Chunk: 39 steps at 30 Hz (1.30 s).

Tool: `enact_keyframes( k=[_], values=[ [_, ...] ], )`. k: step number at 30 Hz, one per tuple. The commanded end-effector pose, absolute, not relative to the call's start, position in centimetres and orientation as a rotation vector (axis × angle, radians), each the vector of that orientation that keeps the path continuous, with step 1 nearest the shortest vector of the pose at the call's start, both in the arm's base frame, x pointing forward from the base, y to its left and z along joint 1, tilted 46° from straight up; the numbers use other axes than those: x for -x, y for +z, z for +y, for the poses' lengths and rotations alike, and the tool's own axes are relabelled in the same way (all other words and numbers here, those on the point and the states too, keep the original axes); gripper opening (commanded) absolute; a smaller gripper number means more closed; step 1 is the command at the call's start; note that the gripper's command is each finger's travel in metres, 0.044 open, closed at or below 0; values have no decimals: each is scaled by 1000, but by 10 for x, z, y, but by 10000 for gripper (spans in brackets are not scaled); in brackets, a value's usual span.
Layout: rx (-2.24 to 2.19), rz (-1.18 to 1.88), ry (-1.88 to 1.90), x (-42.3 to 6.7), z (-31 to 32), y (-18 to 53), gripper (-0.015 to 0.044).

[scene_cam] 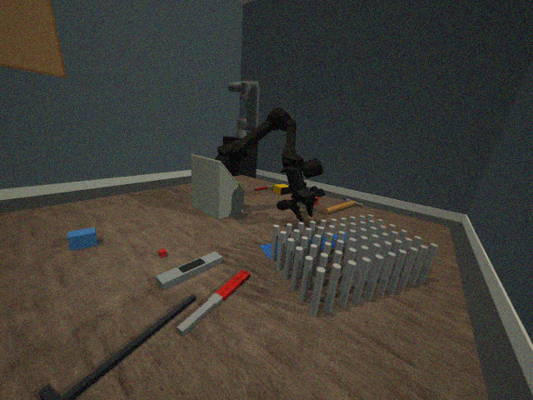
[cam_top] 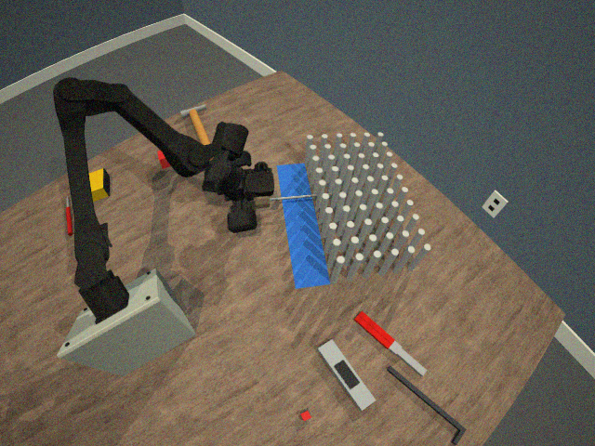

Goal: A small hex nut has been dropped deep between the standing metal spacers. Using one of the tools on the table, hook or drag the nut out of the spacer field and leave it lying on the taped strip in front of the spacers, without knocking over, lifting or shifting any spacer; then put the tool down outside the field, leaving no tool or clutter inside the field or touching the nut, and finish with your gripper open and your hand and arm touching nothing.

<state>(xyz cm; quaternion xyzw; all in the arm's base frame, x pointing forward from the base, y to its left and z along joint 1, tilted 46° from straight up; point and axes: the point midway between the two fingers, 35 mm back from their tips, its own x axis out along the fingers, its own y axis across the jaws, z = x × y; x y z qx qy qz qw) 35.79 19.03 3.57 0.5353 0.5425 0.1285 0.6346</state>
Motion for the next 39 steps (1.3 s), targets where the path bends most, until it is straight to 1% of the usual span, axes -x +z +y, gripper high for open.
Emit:
enact_keyframes(
  k=[1, 39],
  values=[
    [-1224, 1233, 297, -364, 188, 36, 0],
    [-1223, 1232, 297, -388, 179, 28, 0]
  ],
)
